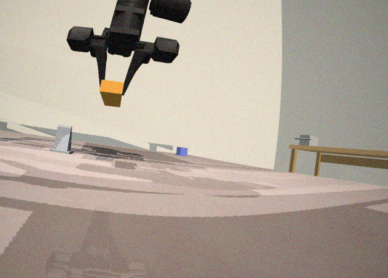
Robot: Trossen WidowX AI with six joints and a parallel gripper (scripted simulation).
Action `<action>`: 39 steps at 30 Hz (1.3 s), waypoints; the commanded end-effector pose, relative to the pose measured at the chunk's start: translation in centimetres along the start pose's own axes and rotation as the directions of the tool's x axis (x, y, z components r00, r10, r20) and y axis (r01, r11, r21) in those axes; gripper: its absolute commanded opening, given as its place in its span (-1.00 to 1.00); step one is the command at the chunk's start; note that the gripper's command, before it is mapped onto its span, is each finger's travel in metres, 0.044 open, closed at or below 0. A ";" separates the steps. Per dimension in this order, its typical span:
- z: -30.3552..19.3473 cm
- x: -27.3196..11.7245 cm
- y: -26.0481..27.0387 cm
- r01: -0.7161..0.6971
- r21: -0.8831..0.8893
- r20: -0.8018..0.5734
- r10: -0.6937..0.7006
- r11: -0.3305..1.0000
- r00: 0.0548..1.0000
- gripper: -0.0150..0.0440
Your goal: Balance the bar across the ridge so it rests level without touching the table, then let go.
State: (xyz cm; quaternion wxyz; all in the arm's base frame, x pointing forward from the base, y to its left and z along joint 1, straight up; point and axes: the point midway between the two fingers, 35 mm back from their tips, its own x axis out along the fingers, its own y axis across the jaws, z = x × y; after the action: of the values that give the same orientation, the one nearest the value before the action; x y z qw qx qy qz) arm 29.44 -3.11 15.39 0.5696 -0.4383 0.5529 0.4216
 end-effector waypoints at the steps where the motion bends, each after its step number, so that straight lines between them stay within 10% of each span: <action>1: 1.3 0.0 1.4 -0.008 0.004 0.001 0.008 1.000 1.000 -0.49; 39: 7.1 1.3 9.4 -0.015 0.024 0.007 0.014 1.000 1.000 -0.49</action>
State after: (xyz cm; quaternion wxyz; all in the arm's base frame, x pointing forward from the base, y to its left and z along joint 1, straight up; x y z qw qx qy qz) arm 22.45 6.07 14.50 0.5744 -0.4283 0.5574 0.4194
